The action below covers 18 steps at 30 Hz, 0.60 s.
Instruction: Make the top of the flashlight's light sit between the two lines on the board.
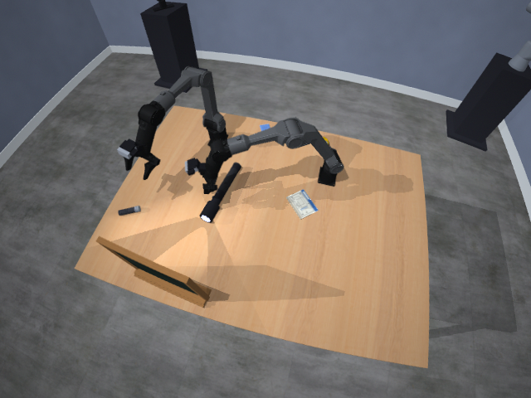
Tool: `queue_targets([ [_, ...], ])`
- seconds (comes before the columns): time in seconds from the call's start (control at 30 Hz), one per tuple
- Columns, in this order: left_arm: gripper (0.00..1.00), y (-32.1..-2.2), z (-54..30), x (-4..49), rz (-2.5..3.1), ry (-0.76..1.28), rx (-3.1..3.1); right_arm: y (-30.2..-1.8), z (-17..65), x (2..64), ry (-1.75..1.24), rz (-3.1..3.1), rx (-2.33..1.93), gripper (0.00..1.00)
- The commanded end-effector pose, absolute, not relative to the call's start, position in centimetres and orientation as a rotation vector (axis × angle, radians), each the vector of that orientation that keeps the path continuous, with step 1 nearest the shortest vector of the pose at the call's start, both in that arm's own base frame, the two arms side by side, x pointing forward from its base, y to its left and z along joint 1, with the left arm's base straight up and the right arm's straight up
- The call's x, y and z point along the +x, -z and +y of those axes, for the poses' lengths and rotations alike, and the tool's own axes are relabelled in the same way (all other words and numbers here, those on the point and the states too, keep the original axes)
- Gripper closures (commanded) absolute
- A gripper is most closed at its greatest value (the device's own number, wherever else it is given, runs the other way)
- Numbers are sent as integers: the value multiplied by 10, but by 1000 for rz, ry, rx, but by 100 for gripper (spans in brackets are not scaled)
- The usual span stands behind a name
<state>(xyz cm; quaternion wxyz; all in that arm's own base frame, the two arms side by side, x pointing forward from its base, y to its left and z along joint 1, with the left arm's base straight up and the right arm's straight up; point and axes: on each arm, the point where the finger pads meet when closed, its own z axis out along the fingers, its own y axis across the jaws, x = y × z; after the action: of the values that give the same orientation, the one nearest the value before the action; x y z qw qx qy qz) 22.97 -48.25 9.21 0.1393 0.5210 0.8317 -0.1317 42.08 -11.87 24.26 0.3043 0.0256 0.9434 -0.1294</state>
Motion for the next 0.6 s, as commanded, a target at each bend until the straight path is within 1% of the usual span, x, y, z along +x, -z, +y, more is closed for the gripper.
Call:
queue_targets([
  [0.0,0,-92,-481,229,2431,360,1467,-242,-116,419,338,2496,66,0],
  [0.43,0,-81,-466,222,2613,226,1150,-235,-80,387,249,2479,40,0],
  [0.57,0,-80,-465,222,2620,220,1130,-234,-78,385,243,2479,39,0],
])
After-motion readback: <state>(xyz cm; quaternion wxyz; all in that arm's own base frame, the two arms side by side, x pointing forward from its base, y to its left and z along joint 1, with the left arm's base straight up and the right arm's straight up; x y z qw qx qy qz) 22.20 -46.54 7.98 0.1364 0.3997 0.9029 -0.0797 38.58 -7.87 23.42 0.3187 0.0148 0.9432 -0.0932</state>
